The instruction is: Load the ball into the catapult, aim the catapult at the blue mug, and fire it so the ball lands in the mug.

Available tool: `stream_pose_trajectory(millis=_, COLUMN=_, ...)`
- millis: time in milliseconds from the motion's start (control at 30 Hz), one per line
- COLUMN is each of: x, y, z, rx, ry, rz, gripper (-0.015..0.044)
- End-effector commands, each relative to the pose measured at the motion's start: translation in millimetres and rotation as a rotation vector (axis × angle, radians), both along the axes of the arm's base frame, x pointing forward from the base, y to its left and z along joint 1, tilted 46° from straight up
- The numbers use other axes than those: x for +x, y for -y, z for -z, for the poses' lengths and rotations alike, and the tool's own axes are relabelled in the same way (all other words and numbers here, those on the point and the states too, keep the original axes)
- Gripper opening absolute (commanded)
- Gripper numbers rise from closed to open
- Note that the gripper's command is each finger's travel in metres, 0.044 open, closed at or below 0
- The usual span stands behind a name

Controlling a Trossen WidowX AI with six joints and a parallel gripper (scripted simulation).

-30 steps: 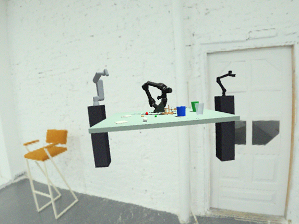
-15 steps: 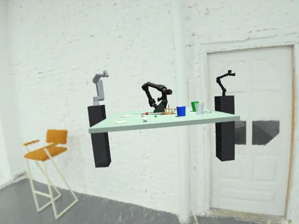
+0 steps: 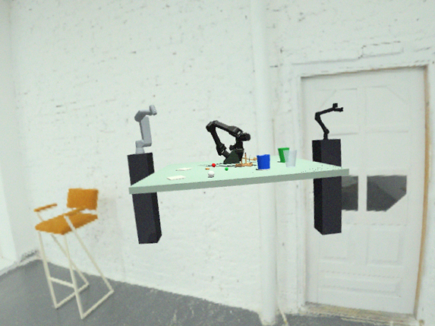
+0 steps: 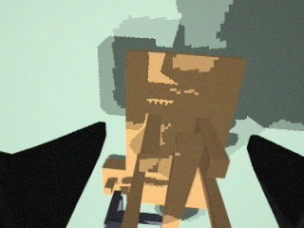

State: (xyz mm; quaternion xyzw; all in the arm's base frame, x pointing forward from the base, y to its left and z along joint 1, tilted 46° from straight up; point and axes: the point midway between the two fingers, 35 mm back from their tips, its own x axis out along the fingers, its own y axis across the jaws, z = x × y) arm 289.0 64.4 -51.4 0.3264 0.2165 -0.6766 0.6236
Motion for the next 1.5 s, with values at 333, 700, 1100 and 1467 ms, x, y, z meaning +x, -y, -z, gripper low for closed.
stream_pose_trajectory(millis=333, x=-1, y=9, z=8, rx=-0.002, ry=-0.002, rz=0.002, gripper=0.0414)
stream_pose_trajectory(millis=700, x=-1, y=9, z=8, rx=-0.002, ry=-0.002, rz=0.002, gripper=0.0145)
stream_pose_trajectory(millis=1100, x=-2, y=-27, z=-27, rx=0.001, ry=-0.006, rz=0.003, gripper=0.0)
stream_pose_trajectory(millis=1467, x=-1, y=-26, z=-26, rx=0.002, ry=-0.213, rz=-0.206, gripper=0.0)
